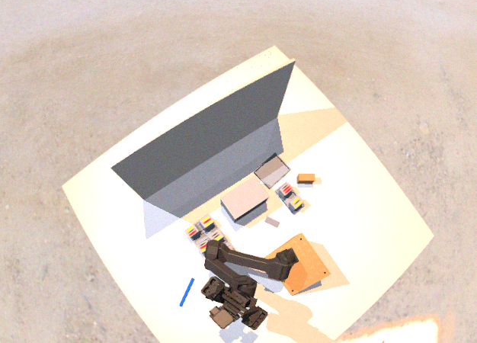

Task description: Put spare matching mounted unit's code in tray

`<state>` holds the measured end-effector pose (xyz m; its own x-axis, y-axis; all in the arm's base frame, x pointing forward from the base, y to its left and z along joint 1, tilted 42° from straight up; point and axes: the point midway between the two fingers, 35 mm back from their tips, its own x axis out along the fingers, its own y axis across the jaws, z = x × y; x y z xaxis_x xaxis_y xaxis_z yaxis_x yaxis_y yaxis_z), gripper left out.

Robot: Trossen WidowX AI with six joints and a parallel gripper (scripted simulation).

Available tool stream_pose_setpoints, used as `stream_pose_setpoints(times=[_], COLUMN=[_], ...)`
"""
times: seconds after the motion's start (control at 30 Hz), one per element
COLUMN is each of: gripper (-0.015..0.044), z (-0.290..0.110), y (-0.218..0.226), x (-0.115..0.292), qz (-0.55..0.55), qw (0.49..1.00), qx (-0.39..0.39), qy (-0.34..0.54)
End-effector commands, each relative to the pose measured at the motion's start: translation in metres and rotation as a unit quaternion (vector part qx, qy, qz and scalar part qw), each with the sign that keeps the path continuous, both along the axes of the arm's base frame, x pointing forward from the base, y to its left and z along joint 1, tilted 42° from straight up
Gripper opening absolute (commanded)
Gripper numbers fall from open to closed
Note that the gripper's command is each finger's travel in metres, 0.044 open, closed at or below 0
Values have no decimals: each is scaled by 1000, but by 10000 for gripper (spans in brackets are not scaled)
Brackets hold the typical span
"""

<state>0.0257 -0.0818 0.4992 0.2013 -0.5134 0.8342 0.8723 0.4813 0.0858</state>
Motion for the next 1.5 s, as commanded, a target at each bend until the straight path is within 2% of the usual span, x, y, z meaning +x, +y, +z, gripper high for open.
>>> stream_pose_setpoints(times=[0.0, 0.2, 0.37, 0.53, 0.77, 0.93, 1.13, 1.33, 1.47], gripper=[426, 440, 440, 440, 440, 440, 440, 440, 440], z=[0, 0, 2, 4, -17, -50, -103, -162, -183], y=[0, -1, -28, -66, -154, -209, -251, -248, -238], x=[0, 0, -11, -23, -11, 25, 93, 176, 206], qz=[0, 2, 32, 53, 118, 167, 225, 288, 309], qw=[1000, 1000, 998, 992, 956, 910, 831, 736, 696], qx=[0, 1, 46, 111, 268, 380, 502, 582, 603], qy=[0, 0, -13, -33, -35, 1, 82, 191, 239])
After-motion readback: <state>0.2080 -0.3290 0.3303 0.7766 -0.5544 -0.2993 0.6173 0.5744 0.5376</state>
